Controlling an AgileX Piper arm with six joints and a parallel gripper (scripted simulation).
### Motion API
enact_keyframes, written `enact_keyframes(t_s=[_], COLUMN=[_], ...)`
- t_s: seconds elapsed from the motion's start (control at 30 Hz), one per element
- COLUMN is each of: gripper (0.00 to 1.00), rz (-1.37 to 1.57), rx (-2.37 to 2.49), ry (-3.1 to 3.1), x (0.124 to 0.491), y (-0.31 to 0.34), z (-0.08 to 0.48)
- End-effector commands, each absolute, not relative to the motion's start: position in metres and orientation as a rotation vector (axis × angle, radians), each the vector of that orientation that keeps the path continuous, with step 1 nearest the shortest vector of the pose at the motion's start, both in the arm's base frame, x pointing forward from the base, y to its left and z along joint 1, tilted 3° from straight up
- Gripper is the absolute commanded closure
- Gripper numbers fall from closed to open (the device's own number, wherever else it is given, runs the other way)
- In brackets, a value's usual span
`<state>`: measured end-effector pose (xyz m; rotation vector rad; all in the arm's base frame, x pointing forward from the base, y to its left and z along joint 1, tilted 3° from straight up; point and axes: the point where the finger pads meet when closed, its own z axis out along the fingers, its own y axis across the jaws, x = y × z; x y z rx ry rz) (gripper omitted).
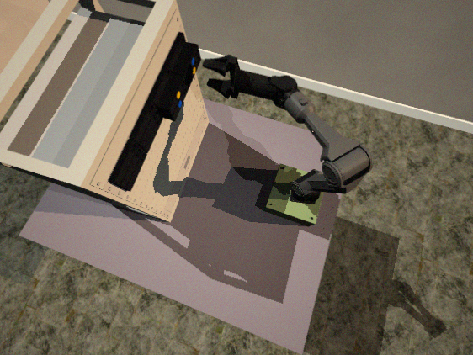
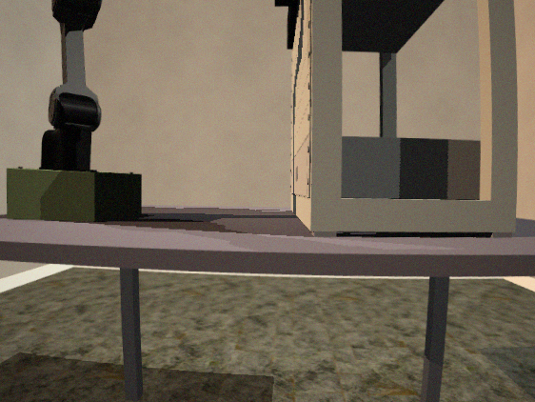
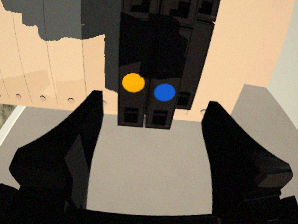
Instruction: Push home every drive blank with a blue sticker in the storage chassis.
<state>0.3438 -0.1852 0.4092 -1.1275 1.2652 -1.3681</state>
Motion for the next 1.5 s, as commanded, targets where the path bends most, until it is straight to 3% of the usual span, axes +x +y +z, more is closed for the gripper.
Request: enact_keyframes(t_s=[0.0, 1.17, 1.47], gripper=[1.0, 1.0, 1.0], rz=[-1.368, -1.368, -1.368], rx=[-1.128, -1.128, -1.128], ry=[1.263, 1.263, 1.263], x=[0.344, 0.344, 0.337], y=[-0.185, -0.184, -0.14], z=[0.41, 0.41, 0.4])
